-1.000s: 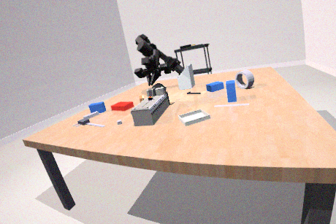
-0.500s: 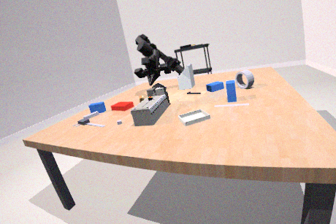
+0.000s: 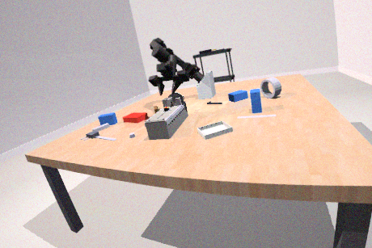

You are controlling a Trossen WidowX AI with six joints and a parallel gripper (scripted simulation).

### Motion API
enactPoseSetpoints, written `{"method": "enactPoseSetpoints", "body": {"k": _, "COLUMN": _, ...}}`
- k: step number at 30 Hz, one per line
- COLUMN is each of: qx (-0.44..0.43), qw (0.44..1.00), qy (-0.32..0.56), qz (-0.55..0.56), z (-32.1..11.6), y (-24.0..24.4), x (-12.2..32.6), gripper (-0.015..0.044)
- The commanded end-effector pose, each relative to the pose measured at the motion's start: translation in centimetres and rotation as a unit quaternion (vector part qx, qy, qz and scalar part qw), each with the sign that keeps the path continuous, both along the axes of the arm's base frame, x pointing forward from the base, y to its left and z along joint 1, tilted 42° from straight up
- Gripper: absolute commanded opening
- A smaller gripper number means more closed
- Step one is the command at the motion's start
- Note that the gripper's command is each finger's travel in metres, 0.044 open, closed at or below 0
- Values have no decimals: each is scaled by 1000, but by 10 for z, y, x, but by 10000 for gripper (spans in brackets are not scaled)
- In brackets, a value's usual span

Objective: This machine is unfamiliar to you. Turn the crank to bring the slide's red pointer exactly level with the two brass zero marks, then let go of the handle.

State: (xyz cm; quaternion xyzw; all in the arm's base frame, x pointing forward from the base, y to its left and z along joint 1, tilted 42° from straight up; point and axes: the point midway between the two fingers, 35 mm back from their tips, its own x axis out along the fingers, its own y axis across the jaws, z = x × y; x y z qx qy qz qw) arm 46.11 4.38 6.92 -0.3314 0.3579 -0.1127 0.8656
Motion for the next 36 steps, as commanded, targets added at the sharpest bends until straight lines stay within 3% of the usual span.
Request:
{"method": "enactPoseSetpoints", "body": {"k": 1, "qx": 0, "qw": 1000, "qy": 0, "qz": 0, "z": 0, "y": 0, "x": 0, "gripper": 368}}
{"method": "enactPoseSetpoints", "body": {"k": 4, "qx": 0, "qw": 1000, "qy": 0, "qz": 0, "z": 0, "y": 0, "x": 0, "gripper": 440}}
{"method": "enactPoseSetpoints", "body": {"k": 5, "qx": 0, "qw": 1000, "qy": 0, "qz": 0, "z": 0, "y": 0, "x": 0, "gripper": 440}}
{"method": "enactPoseSetpoints", "body": {"k": 22, "qx": 0, "qw": 1000, "qy": 0, "qz": 0, "z": 0, "y": 0, "x": 0, "gripper": 0}}
{"method": "enactPoseSetpoints", "body": {"k": 36, "qx": 0, "qw": 1000, "qy": 0, "qz": 0, "z": 0, "y": 0, "x": 0, "gripper": 0}}
